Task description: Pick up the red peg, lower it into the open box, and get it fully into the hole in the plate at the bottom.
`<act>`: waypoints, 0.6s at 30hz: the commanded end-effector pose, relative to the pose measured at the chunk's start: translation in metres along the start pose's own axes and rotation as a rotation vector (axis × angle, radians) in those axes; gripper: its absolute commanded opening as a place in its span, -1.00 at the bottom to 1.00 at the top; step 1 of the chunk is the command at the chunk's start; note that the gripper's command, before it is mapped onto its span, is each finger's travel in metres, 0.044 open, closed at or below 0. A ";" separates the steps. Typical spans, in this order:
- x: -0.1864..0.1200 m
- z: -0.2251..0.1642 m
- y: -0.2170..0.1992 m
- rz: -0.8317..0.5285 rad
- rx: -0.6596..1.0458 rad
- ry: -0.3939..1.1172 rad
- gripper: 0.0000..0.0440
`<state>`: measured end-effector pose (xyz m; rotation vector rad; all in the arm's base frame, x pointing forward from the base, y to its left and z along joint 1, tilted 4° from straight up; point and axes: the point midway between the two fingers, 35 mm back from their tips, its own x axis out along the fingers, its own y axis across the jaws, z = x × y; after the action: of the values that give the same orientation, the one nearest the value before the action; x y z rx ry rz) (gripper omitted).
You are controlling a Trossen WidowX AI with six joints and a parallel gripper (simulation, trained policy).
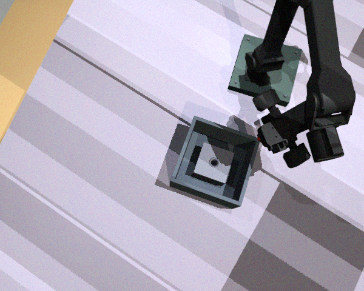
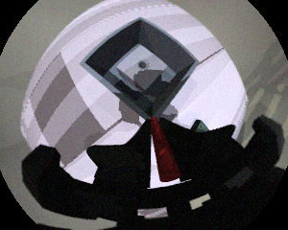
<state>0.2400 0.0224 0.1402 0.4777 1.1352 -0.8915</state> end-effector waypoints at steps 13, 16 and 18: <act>0.025 0.067 -0.003 0.003 0.116 -0.039 -1.00; 0.033 0.077 -0.003 0.005 0.118 -0.037 -1.00; 0.039 0.084 -0.004 0.008 0.116 -0.033 -1.00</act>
<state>0.2856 -0.0477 0.1402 0.5577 1.0469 -0.9636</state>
